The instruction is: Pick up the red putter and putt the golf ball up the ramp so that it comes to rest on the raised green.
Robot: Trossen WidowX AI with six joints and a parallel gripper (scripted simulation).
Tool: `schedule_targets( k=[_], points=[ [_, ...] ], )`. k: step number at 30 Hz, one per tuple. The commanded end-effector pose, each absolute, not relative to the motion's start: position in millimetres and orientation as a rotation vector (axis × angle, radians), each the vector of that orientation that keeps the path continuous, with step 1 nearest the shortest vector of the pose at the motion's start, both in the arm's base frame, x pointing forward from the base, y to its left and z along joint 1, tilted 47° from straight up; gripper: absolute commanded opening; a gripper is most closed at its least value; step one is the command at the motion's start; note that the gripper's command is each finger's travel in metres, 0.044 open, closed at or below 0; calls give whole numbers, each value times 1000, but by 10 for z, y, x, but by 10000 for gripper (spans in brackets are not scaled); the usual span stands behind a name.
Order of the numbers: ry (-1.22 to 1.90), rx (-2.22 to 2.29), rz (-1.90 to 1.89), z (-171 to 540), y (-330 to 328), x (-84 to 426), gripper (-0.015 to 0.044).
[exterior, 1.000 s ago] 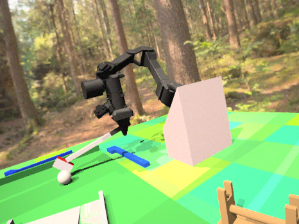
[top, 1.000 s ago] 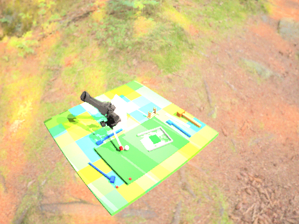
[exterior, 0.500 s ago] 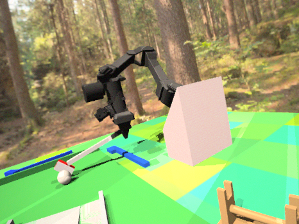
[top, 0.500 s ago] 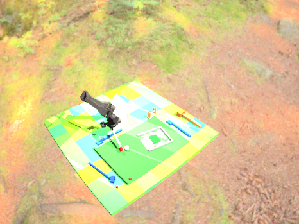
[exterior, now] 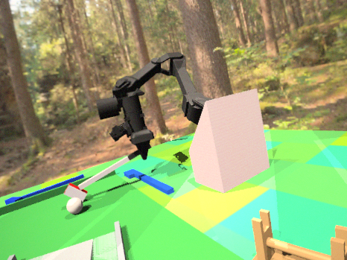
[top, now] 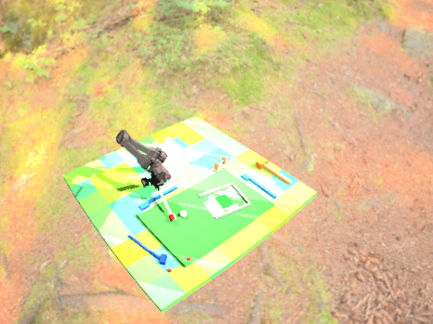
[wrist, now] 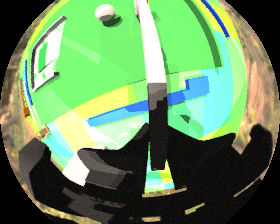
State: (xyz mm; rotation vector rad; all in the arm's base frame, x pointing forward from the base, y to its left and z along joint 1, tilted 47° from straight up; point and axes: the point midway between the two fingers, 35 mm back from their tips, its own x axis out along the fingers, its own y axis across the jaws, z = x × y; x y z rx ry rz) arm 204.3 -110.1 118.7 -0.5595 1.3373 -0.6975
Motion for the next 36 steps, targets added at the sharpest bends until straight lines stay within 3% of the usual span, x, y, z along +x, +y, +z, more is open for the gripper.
schedule_targets(
  k=[1,6,16,36],
  points=[
    [1325,-557,-700,1226,-1121,2047,0],
    [1337,-555,-693,1130,-1048,2083,0],
    [1328,-552,-695,238,-186,2227,0],
    [1331,-556,-692,561,207,2181,0]
  ],
)
